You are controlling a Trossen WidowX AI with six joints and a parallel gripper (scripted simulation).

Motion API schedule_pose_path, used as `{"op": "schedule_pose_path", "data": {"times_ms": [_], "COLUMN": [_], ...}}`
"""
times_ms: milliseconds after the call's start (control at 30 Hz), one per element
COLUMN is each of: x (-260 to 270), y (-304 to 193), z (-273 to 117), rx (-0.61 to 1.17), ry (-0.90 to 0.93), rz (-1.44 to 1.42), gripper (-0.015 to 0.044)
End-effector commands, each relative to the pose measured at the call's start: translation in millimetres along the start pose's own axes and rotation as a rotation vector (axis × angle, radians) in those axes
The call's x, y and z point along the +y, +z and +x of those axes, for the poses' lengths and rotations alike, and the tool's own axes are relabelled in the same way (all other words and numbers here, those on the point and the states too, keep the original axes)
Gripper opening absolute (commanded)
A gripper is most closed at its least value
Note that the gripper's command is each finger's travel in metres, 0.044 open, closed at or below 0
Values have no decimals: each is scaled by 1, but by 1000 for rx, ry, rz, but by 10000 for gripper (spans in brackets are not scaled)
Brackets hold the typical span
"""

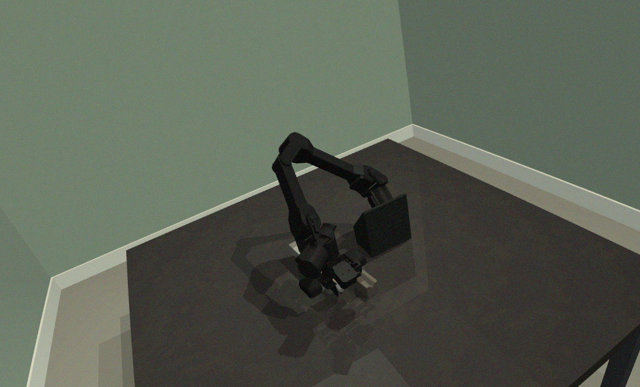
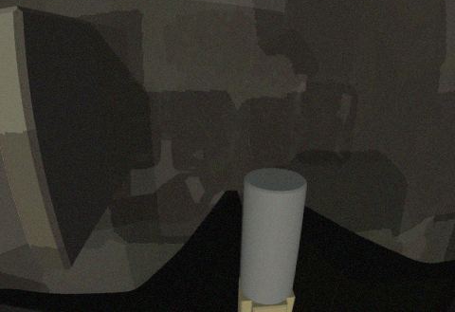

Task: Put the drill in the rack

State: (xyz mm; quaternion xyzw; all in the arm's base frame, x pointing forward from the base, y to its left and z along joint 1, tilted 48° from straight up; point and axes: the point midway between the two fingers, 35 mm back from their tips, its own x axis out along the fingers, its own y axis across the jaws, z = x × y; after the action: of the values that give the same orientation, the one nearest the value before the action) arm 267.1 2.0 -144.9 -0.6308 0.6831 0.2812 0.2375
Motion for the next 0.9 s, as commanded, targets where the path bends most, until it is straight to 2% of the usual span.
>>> {"op": "schedule_pose_path", "data": {"times_ms": [0,867], "x": [-1,0], "y": [0,11], "z": [-2,0], "rx": [-2,-2], "ry": [-3,-3], "rz": [5,5], "gripper": [0,0]}}
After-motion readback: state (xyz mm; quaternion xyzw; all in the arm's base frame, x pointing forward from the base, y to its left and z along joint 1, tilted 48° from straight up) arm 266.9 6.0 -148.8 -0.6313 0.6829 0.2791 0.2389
